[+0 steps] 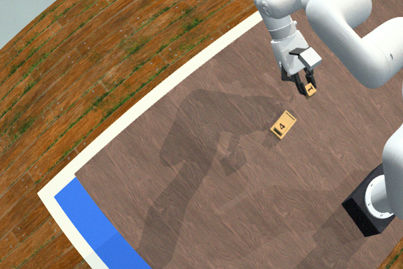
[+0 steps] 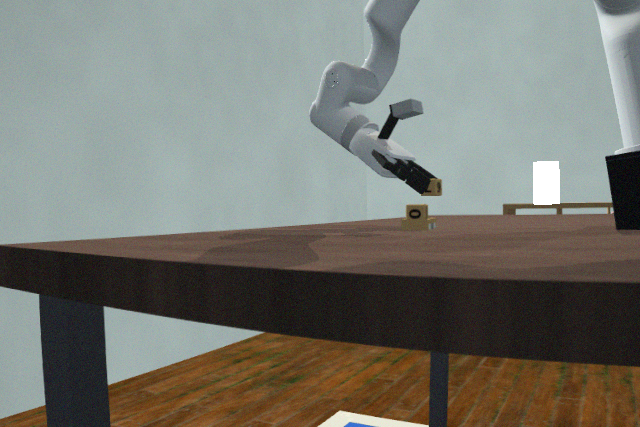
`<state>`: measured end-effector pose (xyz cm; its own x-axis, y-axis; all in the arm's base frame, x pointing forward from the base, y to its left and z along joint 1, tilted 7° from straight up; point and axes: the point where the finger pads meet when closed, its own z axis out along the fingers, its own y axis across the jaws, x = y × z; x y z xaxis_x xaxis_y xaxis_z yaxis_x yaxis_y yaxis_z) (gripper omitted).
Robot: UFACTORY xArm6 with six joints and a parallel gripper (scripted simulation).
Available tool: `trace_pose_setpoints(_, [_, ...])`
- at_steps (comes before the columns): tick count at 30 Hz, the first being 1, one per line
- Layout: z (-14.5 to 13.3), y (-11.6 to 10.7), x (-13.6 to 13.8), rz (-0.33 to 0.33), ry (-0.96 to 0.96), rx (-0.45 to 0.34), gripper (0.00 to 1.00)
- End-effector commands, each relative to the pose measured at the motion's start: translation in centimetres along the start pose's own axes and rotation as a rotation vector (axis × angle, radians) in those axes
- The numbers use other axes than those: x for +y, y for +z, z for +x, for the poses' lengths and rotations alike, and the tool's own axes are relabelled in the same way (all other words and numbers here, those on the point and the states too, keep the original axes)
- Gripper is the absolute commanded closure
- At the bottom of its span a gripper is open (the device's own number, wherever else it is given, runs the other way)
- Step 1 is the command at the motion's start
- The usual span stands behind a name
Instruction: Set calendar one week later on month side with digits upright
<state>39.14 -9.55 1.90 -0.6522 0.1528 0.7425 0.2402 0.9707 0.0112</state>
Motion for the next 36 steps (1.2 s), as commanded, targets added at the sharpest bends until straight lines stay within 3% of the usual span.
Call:
trace_pose_setpoints(1, [-0.5, 0.1, 0.0, 0.000, 0.000, -0.004, 0.73])
trace_pose_setpoints(36, [-3.9, 2.5, 0.0, 0.000, 0.000, -0.004, 0.73])
